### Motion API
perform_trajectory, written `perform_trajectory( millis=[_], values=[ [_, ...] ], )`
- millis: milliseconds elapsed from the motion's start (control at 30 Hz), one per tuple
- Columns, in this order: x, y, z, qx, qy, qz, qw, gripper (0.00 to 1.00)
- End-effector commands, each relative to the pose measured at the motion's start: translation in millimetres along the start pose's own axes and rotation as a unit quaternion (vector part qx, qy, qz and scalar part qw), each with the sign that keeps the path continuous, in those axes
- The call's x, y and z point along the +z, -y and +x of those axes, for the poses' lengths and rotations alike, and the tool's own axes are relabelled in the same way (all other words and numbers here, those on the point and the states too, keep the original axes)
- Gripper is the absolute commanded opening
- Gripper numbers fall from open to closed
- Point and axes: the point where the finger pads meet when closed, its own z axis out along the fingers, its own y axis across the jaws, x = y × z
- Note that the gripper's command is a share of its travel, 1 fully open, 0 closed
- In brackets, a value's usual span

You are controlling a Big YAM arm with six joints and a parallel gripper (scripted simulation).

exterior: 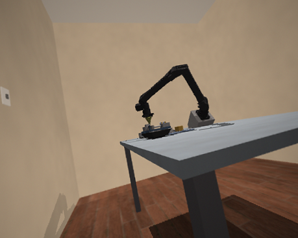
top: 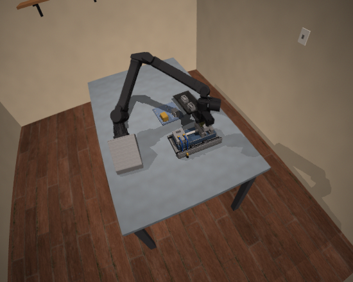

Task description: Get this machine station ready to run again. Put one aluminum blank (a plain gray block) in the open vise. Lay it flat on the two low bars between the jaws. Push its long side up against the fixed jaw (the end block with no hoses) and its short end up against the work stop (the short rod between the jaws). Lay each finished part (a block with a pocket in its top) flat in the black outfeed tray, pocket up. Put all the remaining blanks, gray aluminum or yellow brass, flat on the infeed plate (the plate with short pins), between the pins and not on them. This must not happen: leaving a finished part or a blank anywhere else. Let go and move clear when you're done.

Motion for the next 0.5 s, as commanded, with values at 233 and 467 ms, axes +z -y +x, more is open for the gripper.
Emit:
perform_trajectory(
  millis=[233,467],
  values=[
    [5.7,-27,3,-0.031,0.008,-0.006,0.999,0.00],
    [7.4,-16,3,-0.032,0.006,-0.004,0.999,0.00]
  ],
)
